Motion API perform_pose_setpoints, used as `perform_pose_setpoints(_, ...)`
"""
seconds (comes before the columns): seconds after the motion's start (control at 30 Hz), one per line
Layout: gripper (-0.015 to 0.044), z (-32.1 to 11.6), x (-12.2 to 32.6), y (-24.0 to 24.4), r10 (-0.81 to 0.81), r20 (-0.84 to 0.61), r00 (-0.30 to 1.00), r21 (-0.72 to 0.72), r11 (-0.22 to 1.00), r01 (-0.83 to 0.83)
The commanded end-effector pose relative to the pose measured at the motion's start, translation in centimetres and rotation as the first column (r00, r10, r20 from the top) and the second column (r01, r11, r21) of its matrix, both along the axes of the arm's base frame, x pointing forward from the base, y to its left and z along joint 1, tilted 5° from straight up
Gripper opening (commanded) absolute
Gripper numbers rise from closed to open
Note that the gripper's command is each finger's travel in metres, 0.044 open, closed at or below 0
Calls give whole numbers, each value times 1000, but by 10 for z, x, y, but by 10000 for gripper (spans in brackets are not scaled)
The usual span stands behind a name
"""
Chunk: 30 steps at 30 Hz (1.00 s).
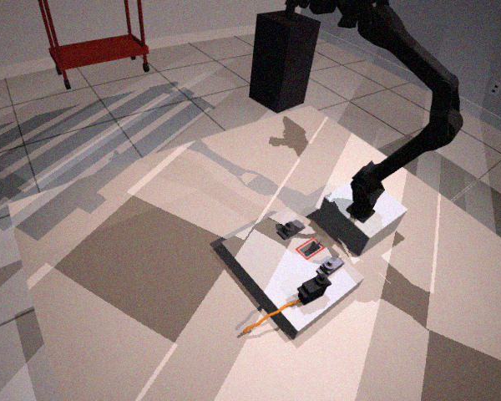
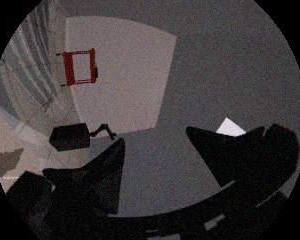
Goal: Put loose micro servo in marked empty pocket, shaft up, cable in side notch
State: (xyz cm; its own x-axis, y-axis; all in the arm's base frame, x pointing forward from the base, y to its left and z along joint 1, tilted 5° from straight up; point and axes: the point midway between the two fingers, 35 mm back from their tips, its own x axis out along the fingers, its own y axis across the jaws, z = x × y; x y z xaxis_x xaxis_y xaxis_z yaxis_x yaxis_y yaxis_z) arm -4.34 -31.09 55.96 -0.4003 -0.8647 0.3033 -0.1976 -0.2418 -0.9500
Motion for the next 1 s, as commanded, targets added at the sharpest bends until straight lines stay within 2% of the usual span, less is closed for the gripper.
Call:
perform_pose_setpoints(0.0,426,0,1,0,2,-1,1000,1,1000,-2)
perform_pose_setpoints(0.03,440,-1,2,-1,5,-2,1000,5,1000,-5)
perform_pose_setpoints(0.37,440,-34,54,-27,162,-68,984,155,976,-150)
perform_pose_setpoints(0.6,440,-47,75,-32,227,-83,970,204,957,-206)
perform_pose_setpoints(0.97,440,-92,150,-38,448,-153,881,382,849,-366)
